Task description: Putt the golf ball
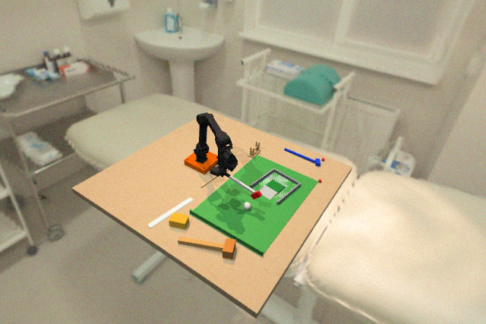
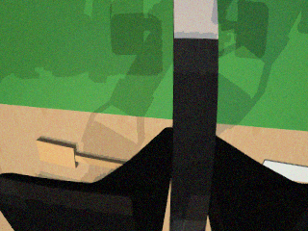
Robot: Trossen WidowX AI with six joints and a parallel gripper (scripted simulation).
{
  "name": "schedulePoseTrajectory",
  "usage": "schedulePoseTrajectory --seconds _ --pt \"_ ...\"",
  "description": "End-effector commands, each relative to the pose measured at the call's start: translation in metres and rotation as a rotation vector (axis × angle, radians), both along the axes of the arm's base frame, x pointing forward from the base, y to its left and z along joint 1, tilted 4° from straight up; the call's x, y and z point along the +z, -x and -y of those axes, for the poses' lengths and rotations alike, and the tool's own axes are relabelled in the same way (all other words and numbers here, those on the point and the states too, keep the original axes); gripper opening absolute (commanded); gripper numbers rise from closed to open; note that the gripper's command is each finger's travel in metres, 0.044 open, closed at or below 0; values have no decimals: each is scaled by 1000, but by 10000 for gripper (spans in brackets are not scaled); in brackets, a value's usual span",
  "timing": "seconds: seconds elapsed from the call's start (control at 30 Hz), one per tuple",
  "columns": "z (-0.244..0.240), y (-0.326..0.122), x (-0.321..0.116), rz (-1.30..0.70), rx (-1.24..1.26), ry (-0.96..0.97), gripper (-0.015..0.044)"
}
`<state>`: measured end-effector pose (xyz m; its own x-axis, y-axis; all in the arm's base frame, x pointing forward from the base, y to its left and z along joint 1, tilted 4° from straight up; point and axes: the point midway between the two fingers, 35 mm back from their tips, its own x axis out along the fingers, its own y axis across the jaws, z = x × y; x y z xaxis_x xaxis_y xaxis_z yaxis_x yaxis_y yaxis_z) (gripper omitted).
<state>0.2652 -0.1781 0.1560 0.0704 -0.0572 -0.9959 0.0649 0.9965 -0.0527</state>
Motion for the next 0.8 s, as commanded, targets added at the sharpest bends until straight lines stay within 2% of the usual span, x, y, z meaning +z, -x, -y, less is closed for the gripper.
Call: schedulePoseTrajectory --seconds 0.0,0.17,0.33,0.77 --pt "21 13 4 -6 -104 7 0" --pt "40 30 6 -14 -211 10 0" --pt "41 30 4 -15 -215 10 0" --pt "44 29 -34 -15 -215 10 0"
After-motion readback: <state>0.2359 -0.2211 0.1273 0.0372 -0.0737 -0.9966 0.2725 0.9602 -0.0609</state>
